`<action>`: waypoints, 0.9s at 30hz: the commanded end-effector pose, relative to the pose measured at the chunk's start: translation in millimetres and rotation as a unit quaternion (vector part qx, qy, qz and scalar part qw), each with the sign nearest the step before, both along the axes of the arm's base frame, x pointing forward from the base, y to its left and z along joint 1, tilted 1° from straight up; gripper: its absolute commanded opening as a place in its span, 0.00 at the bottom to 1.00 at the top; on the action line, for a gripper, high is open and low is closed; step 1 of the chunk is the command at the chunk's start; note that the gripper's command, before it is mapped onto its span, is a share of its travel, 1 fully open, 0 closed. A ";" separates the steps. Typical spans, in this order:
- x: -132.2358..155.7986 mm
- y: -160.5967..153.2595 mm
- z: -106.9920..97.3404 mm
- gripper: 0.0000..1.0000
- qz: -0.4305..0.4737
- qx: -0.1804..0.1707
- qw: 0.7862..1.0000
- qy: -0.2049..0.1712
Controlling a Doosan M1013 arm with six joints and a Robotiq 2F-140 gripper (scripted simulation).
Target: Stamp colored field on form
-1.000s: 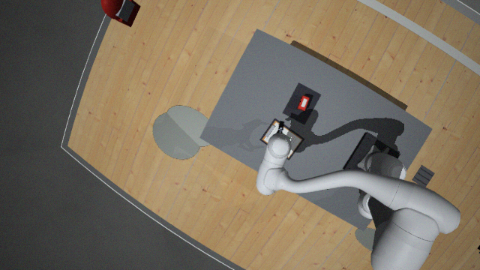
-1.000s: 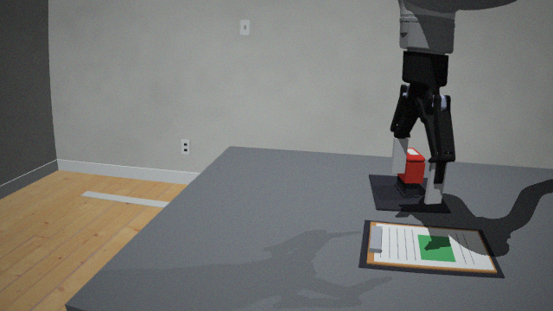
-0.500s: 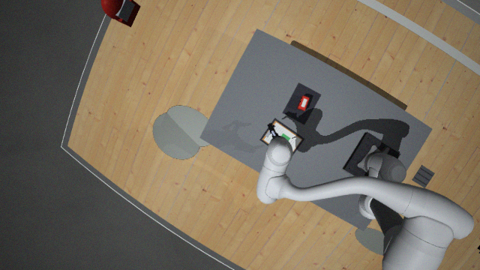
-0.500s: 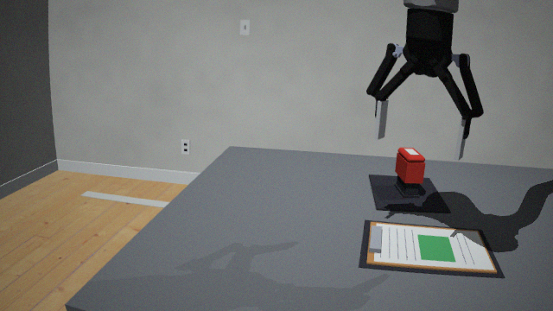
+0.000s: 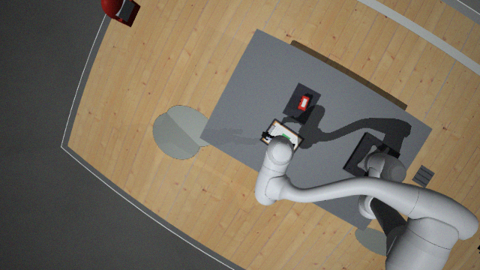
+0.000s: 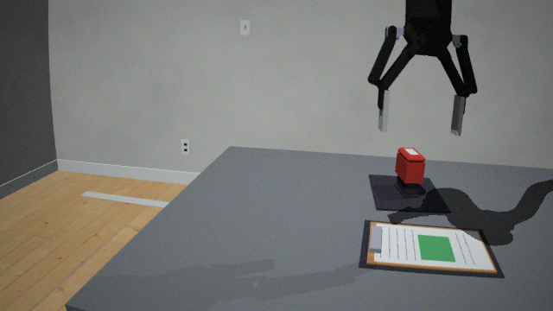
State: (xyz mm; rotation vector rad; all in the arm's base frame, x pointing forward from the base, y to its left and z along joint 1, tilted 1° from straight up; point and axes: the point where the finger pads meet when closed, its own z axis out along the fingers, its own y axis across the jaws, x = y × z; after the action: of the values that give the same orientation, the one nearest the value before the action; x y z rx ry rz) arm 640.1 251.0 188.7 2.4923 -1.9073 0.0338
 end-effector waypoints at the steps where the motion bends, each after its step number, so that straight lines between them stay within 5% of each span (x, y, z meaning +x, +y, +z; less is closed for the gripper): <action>1: -0.2 -4.2 -0.7 0.50 0.005 0.003 1.000 0.003; 11: -2.9 -100.9 -17.8 0.50 0.005 0.003 1.000 0.003; 13: -2.9 -100.9 -17.8 0.50 0.005 0.003 1.000 0.003; 21: -6.2 -212.8 -37.6 0.50 0.005 0.003 1.000 0.003; 27: -7.5 -259.2 -45.9 0.50 0.005 0.003 1.000 0.003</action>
State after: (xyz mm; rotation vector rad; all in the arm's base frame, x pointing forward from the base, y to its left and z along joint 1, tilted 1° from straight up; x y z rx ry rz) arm 631.9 10.5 146.1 2.5006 -1.8953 0.0212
